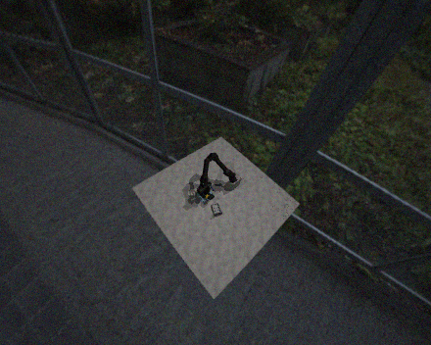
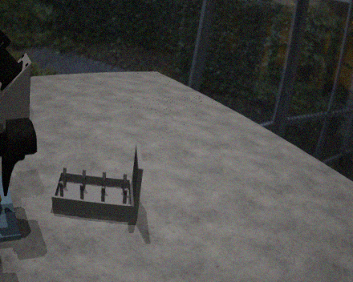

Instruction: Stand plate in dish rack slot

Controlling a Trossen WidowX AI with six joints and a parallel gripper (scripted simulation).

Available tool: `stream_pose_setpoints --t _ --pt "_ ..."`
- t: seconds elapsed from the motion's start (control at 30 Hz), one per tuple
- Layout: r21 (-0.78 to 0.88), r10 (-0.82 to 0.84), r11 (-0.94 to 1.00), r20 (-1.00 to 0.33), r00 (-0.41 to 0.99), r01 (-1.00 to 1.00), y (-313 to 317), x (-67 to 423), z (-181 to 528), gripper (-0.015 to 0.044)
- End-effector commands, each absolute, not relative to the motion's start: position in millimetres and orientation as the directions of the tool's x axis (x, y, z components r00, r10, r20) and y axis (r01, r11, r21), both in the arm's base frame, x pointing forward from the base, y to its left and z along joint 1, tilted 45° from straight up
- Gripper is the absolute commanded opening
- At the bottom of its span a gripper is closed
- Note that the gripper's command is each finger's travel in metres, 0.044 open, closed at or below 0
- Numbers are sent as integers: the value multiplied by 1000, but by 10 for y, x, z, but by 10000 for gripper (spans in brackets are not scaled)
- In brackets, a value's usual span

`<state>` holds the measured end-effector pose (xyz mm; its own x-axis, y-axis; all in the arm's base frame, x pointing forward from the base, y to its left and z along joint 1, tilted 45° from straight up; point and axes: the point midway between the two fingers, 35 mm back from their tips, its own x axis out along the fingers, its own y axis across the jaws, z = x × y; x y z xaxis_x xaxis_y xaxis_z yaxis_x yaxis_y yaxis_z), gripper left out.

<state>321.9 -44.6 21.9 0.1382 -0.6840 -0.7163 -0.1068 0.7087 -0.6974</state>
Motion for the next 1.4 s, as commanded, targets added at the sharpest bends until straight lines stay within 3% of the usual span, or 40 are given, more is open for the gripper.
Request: stream_pose_setpoints --t 0.0,0.5,0.87,1.23,1.37 --pt "-702 -689 703 -713 134 -117 -490 3204 166 400" --pt "-703 -690 702 -712 134 -117 -552 3217 104 376" --pt "-703 -690 702 -712 134 -117 -552 3217 104 302" --pt "-691 -678 713 -722 135 -120 -193 3261 387 13" --pt "-688 -675 715 -725 134 -121 -30 3260 523 0"
